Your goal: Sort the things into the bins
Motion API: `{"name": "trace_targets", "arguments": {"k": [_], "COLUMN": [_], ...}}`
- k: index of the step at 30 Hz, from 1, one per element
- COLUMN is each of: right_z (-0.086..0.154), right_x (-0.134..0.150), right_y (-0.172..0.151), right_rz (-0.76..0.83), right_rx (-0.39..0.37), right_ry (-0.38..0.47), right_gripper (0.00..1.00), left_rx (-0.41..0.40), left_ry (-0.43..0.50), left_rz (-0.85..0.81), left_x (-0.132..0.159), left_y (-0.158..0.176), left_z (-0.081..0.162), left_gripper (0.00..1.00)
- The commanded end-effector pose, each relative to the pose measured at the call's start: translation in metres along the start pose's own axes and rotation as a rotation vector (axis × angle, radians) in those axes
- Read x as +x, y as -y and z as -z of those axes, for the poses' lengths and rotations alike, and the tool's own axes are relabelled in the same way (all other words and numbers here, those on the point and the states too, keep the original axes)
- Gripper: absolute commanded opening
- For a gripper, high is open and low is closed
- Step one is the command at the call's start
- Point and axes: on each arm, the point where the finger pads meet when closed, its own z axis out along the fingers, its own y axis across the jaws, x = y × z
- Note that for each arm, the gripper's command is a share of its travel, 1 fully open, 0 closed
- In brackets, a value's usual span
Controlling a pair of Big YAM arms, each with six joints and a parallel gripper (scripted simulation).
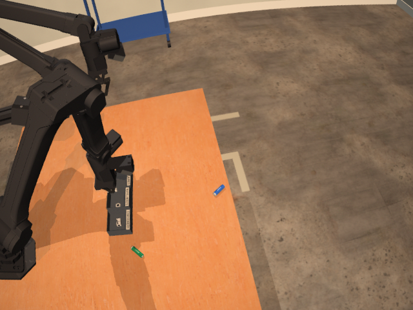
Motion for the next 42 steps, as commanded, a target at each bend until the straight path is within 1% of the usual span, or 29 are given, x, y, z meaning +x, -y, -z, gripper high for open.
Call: {"name": "trace_targets", "arguments": {"k": [1, 3, 4, 6, 8, 10, 13, 16, 18, 21, 22, 23, 30, 35, 37, 38, 42], "right_z": [0.005, 0.005, -0.001, 0.000, 0.000, -0.005, -0.002, 0.003, 0.002, 0.002, -0.007, -0.010, -0.023, -0.034, -0.034, -0.033, -0.044], "right_x": [-0.024, -0.024, -0.004, -0.002, -0.001, -0.011, -0.015, -0.007, -0.010, -0.010, -0.012, -0.014, -0.011, -0.013, -0.013, -0.008, -0.012], "right_y": [-0.007, -0.007, -0.011, -0.011, -0.011, -0.001, -0.003, -0.012, -0.006, -0.006, -0.004, -0.005, -0.008, -0.004, -0.004, -0.010, -0.003], "right_rz": [-0.072, -0.072, -0.027, -0.023, -0.021, -0.050, -0.055, -0.028, -0.033, -0.033, -0.052, -0.059, -0.029, -0.036, -0.036, -0.019, -0.036], "right_rx": [-0.025, -0.025, -0.011, -0.005, -0.002, 0.010, 0.002, -0.010, -0.010, -0.010, 0.003, -0.006, -0.010, -0.005, -0.005, -0.013, -0.004], "right_ry": [0.031, 0.031, 0.012, 0.006, 0.004, 0.001, 0.007, 0.010, 0.012, 0.012, 0.006, 0.012, 0.010, 0.009, 0.009, 0.011, 0.008], "right_gripper": [0.10, 0.10, 0.10, 0.10, 0.10, 0.10, 0.10, 0.10, 0.10, 0.10, 0.10, 0.10, 0.10, 0.10, 0.10, 0.10, 0.10], "left_rx": [-0.004, -0.004, -0.004, -0.004, -0.004, -0.004, -0.004, -0.004, -0.004, -0.004, -0.004, -0.004, -0.004, -0.004, -0.004, -0.004, -0.004], "left_ry": [-0.014, -0.014, -0.014, -0.014, -0.014, -0.014, -0.014, -0.014, -0.014, -0.014, -0.014, -0.014, -0.014, -0.014, -0.014, -0.014, -0.014], "left_rz": [-0.002, -0.002, -0.002, -0.002, -0.002, -0.002, -0.002, -0.002, -0.002, -0.002, -0.002, -0.002, -0.002, -0.002, -0.002, -0.002, -0.002], "left_x": [0.006, 0.006, 0.006, 0.006, 0.006, 0.006, 0.006, 0.006, 0.006, 0.006, 0.006, 0.006, 0.006, 0.006, 0.006, 0.006, 0.006], "left_y": [-0.002, -0.002, -0.002, -0.002, -0.002, -0.002, -0.002, -0.002, -0.002, -0.002, -0.002, -0.002, -0.002, -0.002, -0.002, -0.002, -0.002], "left_z": [-0.003, -0.003, -0.003, -0.003, -0.003, -0.003, -0.003, -0.003, -0.003, -0.003, -0.003, -0.003, -0.003, -0.003, -0.003, -0.003, -0.003], "left_gripper": [1.00, 1.00, 1.00, 1.00, 1.00, 1.00, 1.00, 1.00, 1.00, 1.00, 1.00, 1.00, 1.00, 1.00, 1.00, 1.00, 1.00]}}
